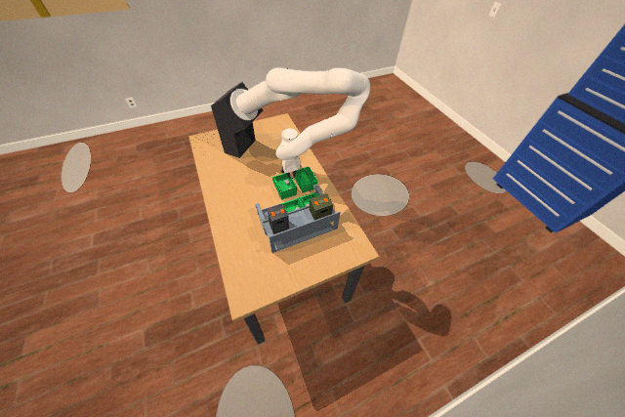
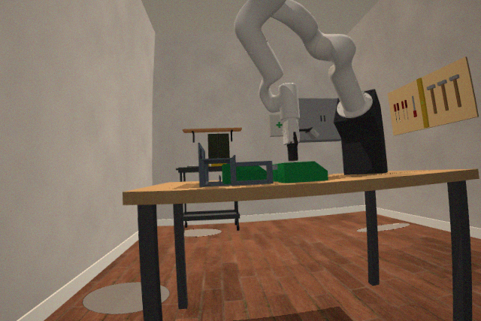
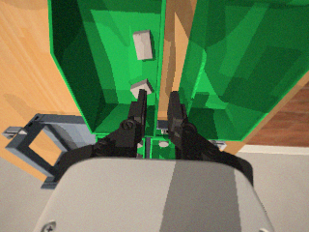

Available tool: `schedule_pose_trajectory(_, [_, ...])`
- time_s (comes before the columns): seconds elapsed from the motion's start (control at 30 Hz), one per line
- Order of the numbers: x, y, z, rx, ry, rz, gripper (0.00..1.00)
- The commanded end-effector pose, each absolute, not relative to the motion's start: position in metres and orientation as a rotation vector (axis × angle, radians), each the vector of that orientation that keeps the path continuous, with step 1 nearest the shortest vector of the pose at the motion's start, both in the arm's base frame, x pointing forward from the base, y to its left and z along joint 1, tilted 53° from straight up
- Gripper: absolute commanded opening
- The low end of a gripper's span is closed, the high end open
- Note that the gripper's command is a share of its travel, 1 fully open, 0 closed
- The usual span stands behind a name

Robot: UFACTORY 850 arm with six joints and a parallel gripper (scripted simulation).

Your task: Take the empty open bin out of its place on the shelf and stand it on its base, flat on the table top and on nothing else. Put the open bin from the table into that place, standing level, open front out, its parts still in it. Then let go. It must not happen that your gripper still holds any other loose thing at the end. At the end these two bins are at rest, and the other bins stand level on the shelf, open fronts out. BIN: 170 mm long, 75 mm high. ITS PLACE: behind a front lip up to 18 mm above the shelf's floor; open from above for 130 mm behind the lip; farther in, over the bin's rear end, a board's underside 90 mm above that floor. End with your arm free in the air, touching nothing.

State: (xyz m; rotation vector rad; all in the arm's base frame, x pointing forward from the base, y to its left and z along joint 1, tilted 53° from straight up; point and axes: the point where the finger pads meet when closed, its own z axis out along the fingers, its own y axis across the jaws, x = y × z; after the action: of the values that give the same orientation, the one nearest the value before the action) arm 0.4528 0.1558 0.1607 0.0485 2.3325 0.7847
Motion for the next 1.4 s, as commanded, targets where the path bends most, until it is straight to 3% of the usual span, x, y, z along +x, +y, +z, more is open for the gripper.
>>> schedule_pose_trajectory(0.0, [0.453, 0.156, 0.161, 0.049, 2.332, 0.784, 0.26])
schedule_pose_trajectory(1.37, [0.471, 0.171, 0.143, 0.049, 2.332, 0.784, 0.26])
